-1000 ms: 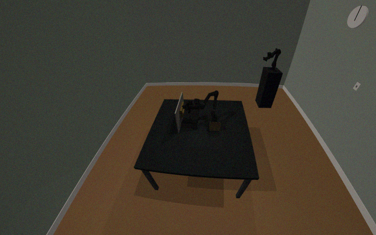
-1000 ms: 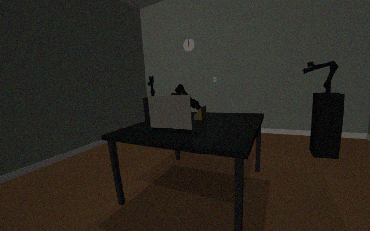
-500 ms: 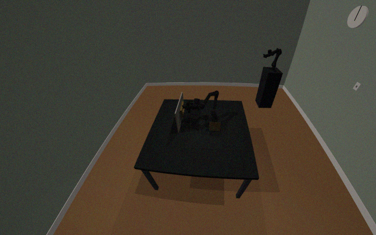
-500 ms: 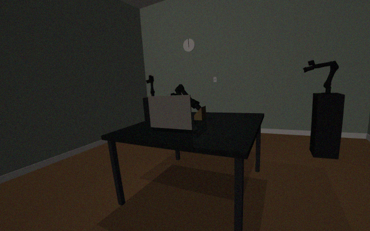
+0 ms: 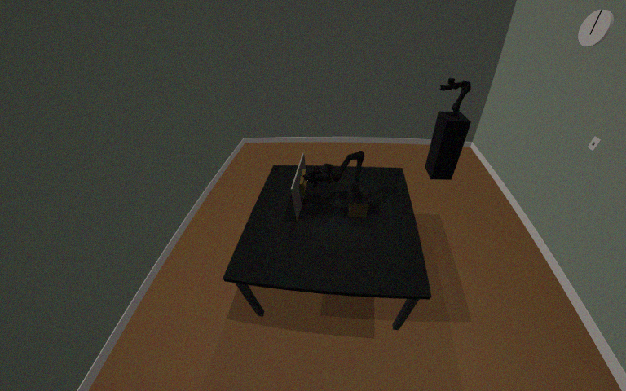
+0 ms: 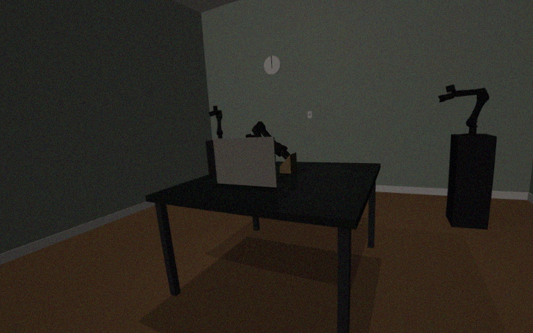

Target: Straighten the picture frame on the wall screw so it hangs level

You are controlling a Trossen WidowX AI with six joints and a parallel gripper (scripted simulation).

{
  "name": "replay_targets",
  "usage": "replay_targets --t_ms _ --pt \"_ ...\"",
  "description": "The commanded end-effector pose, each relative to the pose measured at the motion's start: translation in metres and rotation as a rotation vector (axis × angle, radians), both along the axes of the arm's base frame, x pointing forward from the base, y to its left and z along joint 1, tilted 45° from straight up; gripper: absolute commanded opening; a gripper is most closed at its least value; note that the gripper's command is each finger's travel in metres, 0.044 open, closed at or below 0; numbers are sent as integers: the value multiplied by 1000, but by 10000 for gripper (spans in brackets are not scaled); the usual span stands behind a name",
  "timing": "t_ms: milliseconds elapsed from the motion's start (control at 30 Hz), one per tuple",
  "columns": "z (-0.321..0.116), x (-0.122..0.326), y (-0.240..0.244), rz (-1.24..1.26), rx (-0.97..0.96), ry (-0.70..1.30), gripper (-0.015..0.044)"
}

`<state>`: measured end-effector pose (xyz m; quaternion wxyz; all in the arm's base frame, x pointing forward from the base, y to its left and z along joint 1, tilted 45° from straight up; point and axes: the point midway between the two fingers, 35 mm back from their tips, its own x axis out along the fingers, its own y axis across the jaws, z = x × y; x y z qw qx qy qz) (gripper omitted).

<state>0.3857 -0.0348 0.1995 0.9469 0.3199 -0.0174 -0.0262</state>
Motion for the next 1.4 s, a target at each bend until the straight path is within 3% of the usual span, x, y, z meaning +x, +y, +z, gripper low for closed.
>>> replay_targets --t_ms 0,1367 --pt "3 1 2 9 4 -8 0" --pt "-2 1 -5 2 0 -3 0"
